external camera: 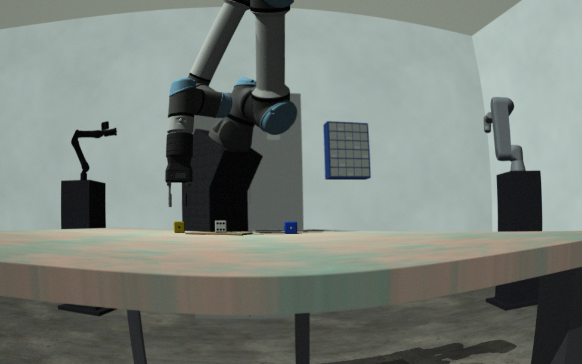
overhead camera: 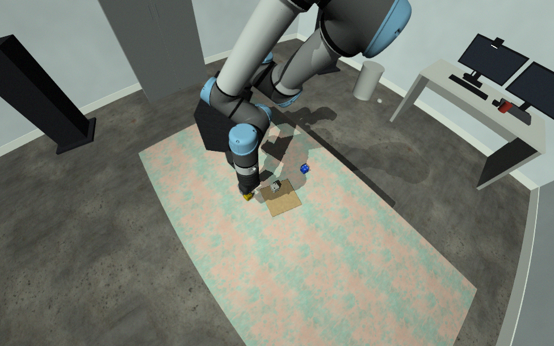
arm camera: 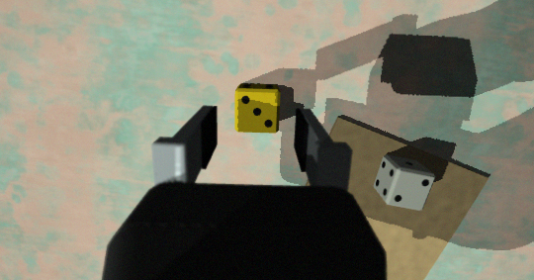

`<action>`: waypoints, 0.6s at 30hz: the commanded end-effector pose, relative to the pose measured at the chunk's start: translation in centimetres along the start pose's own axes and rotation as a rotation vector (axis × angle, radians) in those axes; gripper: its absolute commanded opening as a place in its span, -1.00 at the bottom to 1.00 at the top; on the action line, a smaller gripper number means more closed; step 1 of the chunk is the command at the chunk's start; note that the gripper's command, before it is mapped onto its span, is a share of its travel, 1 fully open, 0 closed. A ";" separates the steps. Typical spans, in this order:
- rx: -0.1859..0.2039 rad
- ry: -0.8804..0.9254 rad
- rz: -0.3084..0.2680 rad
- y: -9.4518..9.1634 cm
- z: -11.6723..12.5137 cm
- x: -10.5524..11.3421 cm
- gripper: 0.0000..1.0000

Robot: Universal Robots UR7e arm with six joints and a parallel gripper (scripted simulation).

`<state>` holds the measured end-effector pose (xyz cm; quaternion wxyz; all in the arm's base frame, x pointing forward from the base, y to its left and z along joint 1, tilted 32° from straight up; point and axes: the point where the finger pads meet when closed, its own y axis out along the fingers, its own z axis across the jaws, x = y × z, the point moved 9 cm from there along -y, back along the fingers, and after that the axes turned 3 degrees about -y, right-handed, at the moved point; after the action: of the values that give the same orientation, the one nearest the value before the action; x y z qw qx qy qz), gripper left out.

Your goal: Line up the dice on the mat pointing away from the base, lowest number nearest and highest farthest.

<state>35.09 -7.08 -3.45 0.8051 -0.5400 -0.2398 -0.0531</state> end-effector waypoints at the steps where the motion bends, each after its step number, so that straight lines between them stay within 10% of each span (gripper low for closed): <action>1: -0.001 0.000 0.000 0.5 0.0 0.0 0.74; 18: -0.001 0.000 0.000 2.6 0.0 0.0 0.74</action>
<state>35.90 -6.10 -5.44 0.8052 -0.5398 -0.2397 -0.0530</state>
